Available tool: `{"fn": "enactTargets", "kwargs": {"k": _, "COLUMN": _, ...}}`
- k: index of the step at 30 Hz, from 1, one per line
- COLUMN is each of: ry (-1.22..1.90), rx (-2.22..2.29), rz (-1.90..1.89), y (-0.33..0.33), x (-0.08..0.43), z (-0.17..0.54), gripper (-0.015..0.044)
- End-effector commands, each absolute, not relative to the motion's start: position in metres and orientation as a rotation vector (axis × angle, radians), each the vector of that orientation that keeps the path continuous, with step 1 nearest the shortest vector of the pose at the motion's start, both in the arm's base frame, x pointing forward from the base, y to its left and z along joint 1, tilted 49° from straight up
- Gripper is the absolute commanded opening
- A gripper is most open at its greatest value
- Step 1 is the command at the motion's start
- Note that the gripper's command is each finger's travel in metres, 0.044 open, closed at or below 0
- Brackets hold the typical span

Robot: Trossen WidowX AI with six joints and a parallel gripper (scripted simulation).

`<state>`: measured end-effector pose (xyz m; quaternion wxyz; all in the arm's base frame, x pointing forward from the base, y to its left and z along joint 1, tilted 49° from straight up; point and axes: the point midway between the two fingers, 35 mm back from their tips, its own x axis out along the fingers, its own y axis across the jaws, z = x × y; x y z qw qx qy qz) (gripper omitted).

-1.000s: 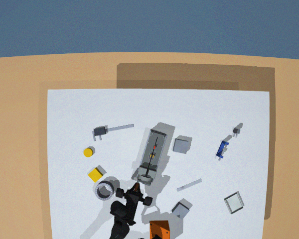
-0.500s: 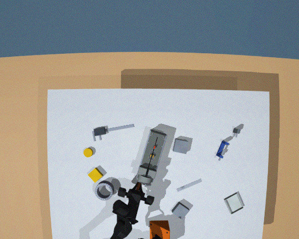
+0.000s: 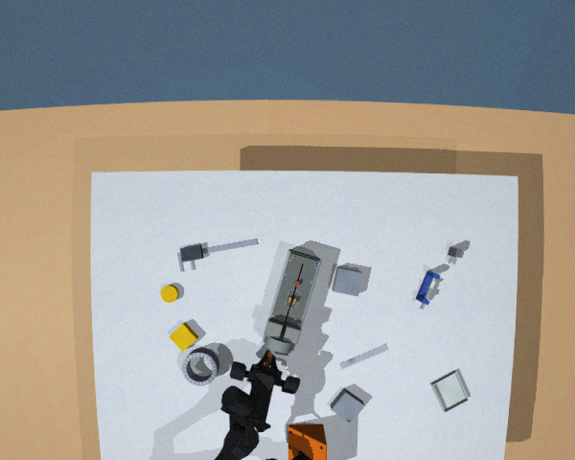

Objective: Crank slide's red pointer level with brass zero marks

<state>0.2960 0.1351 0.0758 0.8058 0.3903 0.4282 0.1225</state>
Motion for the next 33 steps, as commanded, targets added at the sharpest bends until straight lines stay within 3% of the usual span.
{"fn": "enactTargets", "kwargs": {"k": 1, "ry": 0.930, "rx": 0.830, "rz": 0.246, "y": 0.1324, "x": 0.2942, "z": 0.0669, "gripper": 0.0000}}
{"fn": "enactTargets", "kwargs": {"k": 33, "ry": 0.931, "rx": 0.830, "rz": 0.246, "y": 0.1270, "x": 0.2928, "z": 0.0605, "gripper": 0.0000}}
